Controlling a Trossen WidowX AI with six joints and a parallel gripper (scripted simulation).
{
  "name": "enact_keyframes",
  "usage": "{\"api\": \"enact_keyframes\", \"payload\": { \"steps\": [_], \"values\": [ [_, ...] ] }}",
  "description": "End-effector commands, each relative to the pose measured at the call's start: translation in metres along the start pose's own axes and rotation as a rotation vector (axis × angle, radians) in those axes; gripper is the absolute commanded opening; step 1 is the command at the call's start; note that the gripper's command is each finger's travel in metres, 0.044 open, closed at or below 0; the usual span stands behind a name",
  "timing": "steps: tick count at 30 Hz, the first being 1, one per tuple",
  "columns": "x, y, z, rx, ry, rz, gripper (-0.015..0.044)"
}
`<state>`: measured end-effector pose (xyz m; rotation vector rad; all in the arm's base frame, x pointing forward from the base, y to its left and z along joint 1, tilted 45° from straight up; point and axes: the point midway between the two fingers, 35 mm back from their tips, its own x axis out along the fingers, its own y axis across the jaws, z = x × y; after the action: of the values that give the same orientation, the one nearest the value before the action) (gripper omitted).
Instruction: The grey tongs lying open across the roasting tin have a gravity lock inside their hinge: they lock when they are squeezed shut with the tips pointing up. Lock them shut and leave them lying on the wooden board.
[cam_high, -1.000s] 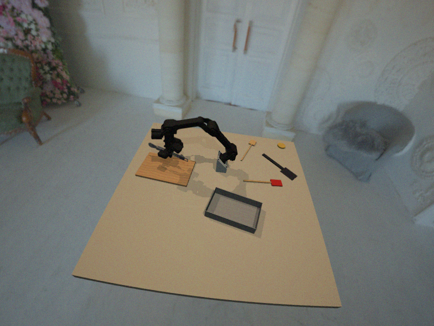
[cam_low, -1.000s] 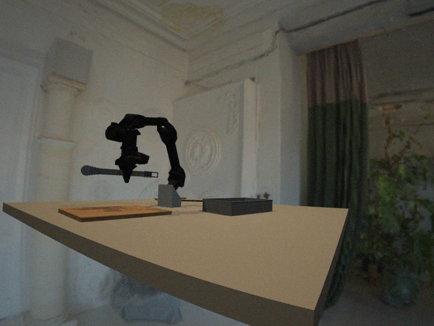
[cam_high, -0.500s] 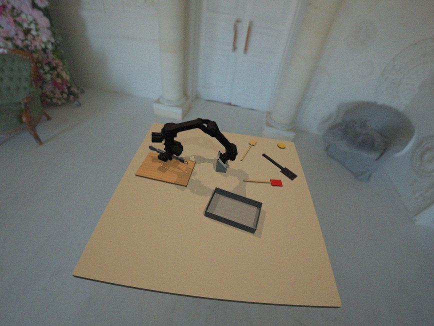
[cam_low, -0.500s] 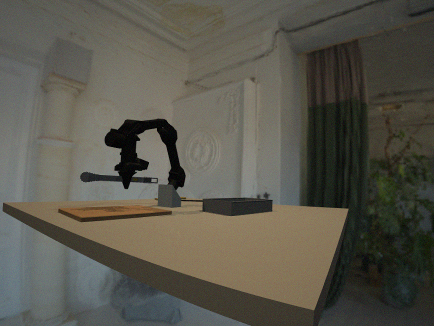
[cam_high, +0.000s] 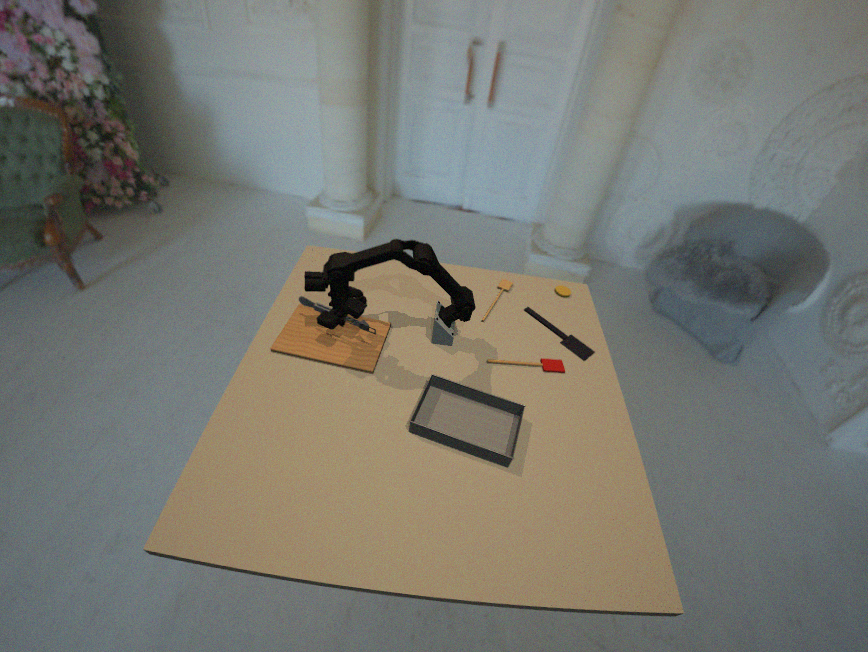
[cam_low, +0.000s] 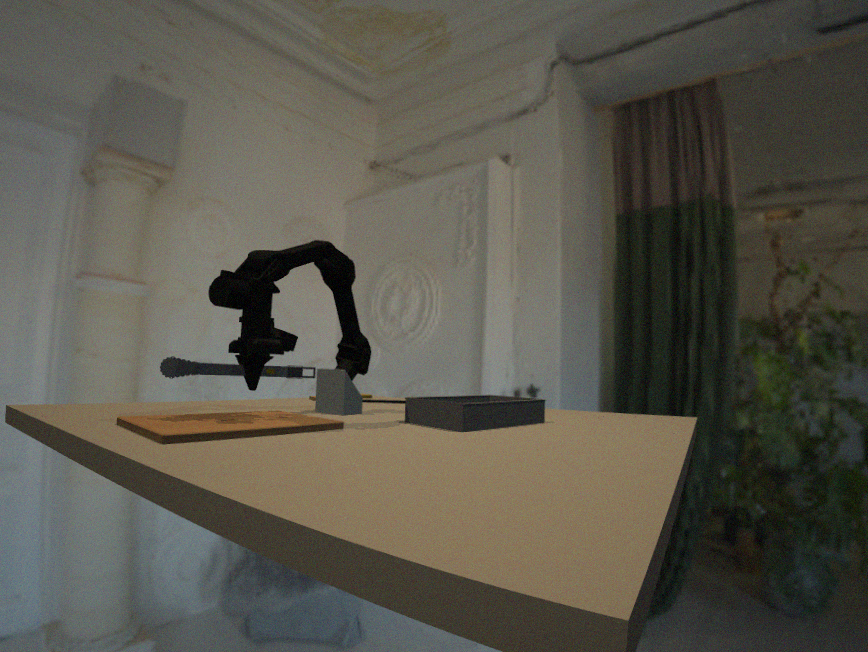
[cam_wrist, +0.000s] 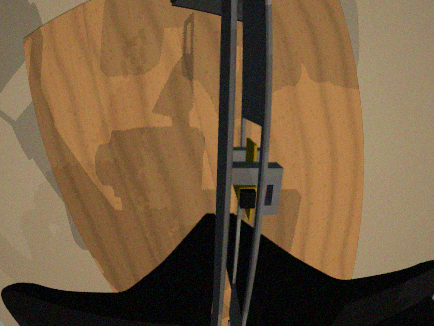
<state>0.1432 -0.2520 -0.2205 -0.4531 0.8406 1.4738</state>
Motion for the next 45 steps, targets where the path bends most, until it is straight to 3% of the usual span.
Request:
{"api": "enact_keyframes", "payload": {
  "steps": [1,20,42,45],
  "values": [
    [0.007,0.000,0.000,0.003,0.002,-0.005,-0.0150],
    [0.029,0.002,0.003,0.003,0.001,-0.005,-0.0150],
    [0.028,0.003,0.004,0.000,-0.002,0.001,0.0427],
    [0.028,0.003,0.004,0.000,-0.002,0.001,0.0440]
  ]
}}
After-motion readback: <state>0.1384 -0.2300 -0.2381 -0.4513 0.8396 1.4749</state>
